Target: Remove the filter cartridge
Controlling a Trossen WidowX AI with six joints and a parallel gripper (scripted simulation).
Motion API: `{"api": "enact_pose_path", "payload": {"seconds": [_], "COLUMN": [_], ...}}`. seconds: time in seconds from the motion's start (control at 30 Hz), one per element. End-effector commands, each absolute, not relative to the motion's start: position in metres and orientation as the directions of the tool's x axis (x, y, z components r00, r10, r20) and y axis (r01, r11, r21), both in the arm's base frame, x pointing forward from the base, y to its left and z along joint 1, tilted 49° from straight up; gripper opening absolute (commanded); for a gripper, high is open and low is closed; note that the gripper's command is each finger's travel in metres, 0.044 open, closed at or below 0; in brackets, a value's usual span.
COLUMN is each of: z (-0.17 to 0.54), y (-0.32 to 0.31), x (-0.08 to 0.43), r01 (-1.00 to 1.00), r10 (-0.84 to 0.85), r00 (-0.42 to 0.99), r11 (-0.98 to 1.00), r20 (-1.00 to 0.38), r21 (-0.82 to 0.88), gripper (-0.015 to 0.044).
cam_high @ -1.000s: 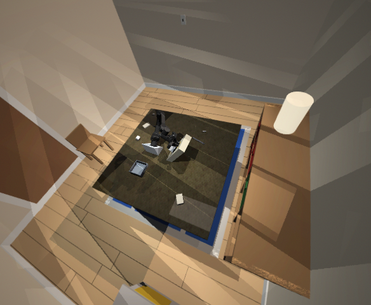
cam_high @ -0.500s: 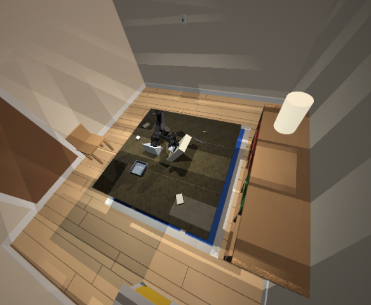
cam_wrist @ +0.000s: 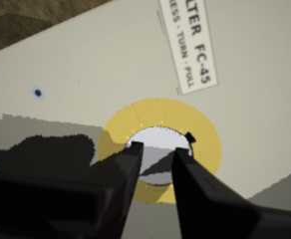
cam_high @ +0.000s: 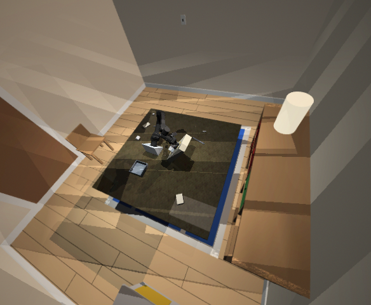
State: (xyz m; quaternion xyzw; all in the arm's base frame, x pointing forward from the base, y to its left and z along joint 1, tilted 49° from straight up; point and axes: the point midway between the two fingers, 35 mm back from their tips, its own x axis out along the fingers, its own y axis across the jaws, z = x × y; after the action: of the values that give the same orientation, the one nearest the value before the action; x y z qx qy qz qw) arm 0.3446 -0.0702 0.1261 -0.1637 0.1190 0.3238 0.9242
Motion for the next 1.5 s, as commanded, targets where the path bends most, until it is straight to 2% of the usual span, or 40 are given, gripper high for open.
{"api": "enact_pose_path", "payload": {"seconds": [0.0, 0.4, 0.77, 1.47], "z": [0.123, 0.123, 0.123, 0.139], "y": [-0.066, -0.066, -0.066, -0.104], "x": [0.349, 0.349, 0.349, 0.303], "r01": [-0.654, -0.607, -0.475, -0.534], "r10": [0.559, 0.559, 0.559, 0.56], "r00": [0.757, 0.757, 0.757, 0.748], "r11": [0.666, 0.407, 0.113, 0.189], "r20": [-0.339, -0.339, -0.339, -0.356], "r21": [-0.36, -0.683, -0.873, -0.824], "gripper": [0.0, 0.0, 0.0, 0.0]}}
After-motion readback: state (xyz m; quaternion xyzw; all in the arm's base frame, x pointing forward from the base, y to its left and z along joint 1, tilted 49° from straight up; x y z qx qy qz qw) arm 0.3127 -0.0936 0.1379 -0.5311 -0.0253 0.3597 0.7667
